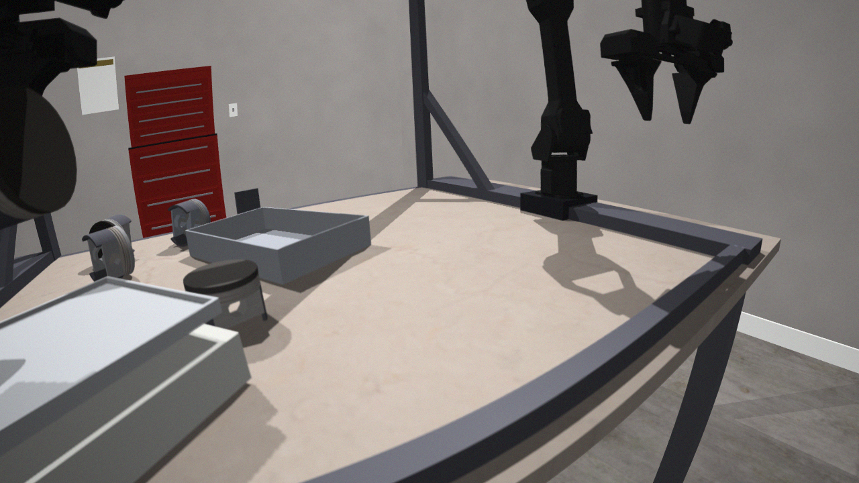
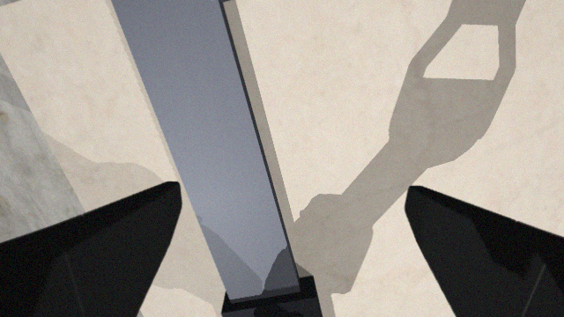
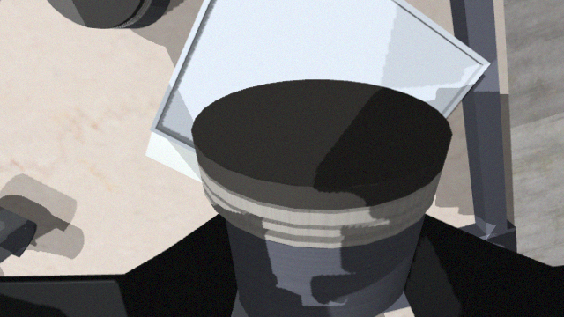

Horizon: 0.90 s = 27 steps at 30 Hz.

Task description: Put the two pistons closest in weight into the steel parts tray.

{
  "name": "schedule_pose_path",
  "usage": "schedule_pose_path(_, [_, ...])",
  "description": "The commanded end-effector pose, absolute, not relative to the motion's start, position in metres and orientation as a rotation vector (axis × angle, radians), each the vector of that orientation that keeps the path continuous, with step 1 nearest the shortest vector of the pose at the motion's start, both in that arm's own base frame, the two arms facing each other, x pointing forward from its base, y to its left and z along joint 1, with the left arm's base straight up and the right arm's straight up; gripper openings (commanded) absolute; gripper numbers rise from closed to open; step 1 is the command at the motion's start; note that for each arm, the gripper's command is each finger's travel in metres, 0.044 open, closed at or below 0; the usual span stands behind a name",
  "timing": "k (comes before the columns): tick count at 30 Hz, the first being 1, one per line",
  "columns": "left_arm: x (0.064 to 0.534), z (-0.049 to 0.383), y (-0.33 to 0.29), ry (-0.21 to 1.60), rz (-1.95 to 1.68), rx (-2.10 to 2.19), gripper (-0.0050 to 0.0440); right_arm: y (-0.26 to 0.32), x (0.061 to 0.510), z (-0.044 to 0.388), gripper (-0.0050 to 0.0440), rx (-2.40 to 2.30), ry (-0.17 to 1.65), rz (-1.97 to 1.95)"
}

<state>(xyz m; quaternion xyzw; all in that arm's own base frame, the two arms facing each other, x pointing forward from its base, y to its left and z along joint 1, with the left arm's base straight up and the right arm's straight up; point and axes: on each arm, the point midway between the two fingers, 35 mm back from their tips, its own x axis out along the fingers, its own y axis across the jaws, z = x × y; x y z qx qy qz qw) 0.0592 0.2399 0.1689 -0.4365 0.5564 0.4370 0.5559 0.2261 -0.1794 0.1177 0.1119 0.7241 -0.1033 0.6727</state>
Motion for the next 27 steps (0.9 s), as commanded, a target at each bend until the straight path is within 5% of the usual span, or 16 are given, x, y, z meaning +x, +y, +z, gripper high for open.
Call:
schedule_pose_path(1, [0.060,0.174,0.244,1.300,1.037,-1.019,0.0400,-0.182,0.227,0.129,0.0158,0.326,1.556,-0.340])
schedule_pose_path(9, [0.060,0.174,0.244,1.300,1.037,-1.019,0.0400,-0.181,0.227,0.129,0.0158,0.489,1.490,-0.499])
schedule_pose_path(27, [0.060,0.174,0.244,1.300,1.037,-1.019,0.0400,-0.112,0.270,0.132,0.0158,0.140,1.530,-0.159])
